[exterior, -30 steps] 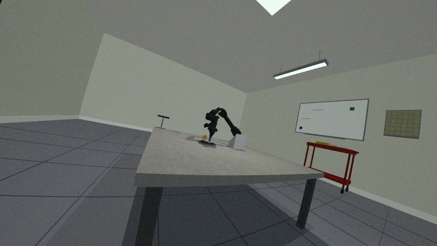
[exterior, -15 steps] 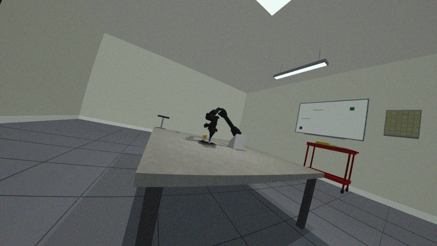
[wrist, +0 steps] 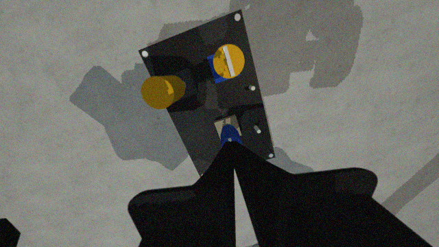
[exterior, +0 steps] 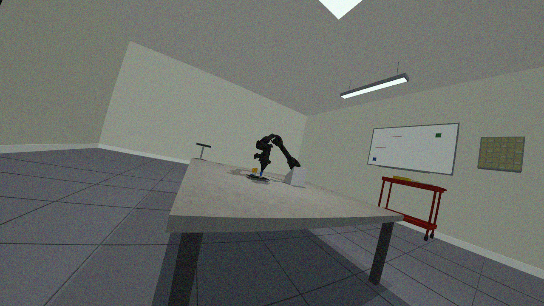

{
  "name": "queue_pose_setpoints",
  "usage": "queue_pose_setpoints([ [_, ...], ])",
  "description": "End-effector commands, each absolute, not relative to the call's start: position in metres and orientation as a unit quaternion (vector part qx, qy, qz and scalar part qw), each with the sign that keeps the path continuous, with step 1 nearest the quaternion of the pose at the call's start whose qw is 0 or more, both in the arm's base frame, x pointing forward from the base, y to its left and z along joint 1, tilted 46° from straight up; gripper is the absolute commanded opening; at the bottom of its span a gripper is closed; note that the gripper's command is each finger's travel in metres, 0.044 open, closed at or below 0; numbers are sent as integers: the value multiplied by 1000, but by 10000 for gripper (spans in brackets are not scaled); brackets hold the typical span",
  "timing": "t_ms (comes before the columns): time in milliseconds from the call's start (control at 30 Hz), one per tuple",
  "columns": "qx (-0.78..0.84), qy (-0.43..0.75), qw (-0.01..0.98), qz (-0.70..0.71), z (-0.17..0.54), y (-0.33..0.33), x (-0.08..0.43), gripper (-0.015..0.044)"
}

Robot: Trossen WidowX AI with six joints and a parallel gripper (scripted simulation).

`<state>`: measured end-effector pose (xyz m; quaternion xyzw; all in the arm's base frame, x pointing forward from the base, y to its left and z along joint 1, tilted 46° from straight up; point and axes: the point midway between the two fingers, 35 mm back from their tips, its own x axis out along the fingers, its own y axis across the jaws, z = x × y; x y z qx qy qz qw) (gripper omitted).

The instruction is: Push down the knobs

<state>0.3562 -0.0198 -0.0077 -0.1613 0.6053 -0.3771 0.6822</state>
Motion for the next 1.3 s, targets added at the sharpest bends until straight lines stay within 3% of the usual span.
queue_pose_setpoints([
  [0,-156,606,677,-386,-9,-24,357,0],
  [467,-156,607,677,-386,6,-8,357,0],
  [733,-161,607,677,-384,3,-11,357,210],
  [1000,-137,582,701,-390,17,-6,366,0],
  [1267,-229,631,674,-310,21,-4,375,0],
])
